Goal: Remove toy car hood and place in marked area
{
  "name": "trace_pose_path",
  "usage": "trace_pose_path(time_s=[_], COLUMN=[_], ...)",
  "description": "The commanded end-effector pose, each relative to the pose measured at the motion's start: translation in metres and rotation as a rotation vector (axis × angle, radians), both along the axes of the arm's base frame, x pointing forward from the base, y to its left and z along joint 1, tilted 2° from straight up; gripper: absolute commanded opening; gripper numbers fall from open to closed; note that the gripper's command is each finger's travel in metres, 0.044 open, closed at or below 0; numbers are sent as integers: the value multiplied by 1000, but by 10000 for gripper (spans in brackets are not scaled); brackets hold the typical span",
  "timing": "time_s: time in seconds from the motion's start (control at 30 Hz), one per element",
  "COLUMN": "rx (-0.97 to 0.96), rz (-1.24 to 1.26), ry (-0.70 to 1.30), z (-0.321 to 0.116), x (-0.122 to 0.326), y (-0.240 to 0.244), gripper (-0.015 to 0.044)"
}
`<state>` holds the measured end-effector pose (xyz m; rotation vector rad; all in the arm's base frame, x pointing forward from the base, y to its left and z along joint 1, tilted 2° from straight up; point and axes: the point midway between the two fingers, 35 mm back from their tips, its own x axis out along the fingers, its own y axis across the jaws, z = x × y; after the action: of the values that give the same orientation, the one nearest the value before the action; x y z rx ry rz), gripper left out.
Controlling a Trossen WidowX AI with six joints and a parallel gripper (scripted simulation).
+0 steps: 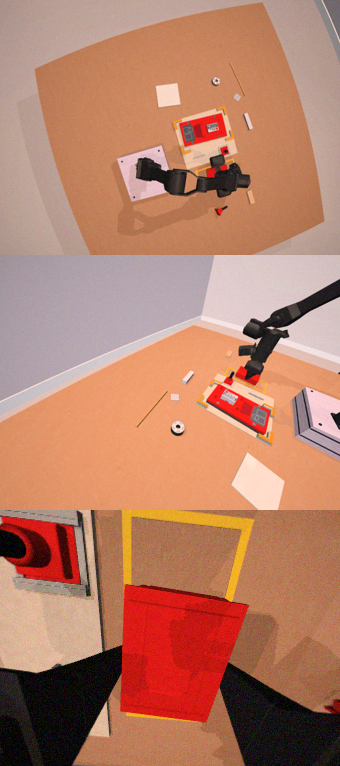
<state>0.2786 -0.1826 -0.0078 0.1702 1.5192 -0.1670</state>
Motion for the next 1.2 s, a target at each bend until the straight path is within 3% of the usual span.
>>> trace_pose_path(time_s=[0.0, 0.5, 1.03, 1.17], rx=[4, 4, 0, 0], rz=[-1, -1, 1, 1], ry=[-4, -4, 0, -2], z=[-2, -9, -8, 9], x=[1, 1, 0, 1], y=[1, 1, 0, -1], gripper=[0, 0, 420, 440])
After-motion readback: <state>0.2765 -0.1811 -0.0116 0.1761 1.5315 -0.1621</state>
